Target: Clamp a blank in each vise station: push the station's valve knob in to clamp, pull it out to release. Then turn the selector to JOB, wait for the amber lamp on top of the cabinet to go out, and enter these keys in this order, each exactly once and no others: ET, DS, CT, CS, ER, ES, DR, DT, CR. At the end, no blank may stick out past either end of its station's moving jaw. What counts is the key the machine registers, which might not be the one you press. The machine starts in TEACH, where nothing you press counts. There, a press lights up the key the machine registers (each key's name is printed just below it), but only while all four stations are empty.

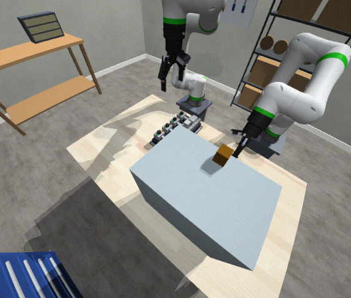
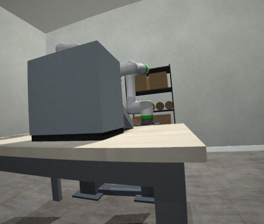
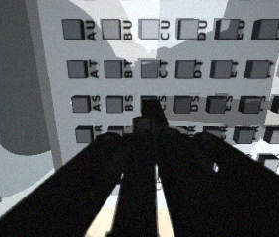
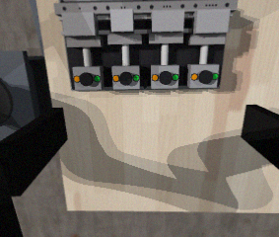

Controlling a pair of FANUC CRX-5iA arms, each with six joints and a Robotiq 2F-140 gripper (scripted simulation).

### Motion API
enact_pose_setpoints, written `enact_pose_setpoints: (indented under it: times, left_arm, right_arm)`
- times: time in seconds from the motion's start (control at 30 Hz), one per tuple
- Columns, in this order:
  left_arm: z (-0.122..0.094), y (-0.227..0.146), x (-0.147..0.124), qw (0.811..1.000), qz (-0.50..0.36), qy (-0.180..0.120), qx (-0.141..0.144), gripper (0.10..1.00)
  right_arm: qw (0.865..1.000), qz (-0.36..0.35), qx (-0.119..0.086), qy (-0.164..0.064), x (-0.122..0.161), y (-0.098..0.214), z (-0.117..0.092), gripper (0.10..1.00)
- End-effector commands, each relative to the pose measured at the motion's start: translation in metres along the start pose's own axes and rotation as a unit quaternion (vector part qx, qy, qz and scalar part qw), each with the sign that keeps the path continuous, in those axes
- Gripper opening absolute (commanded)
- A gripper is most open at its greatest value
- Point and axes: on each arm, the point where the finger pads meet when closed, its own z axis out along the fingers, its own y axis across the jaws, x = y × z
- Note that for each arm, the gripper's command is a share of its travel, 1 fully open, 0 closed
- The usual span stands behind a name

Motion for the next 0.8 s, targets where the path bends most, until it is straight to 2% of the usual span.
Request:
enact_pose_setpoints:
  times: [0.0,0.77]
  left_arm:
    - [0.0002,-0.0016,0.0056,1.0,-0.001,-0.004,-0.001,0.099]
    - [0.0099,-0.0016,0.0055,1.0,-0.001,-0.004,-0.001,0.099]
  right_arm:
    - [1.0,0.0,-0.001,0.0,-0.0001,0.0001,-0.0007,1.0]
    - [1.0,0.0,-0.001,0.0,-0.0001,0.0001,-0.0007,1.0]
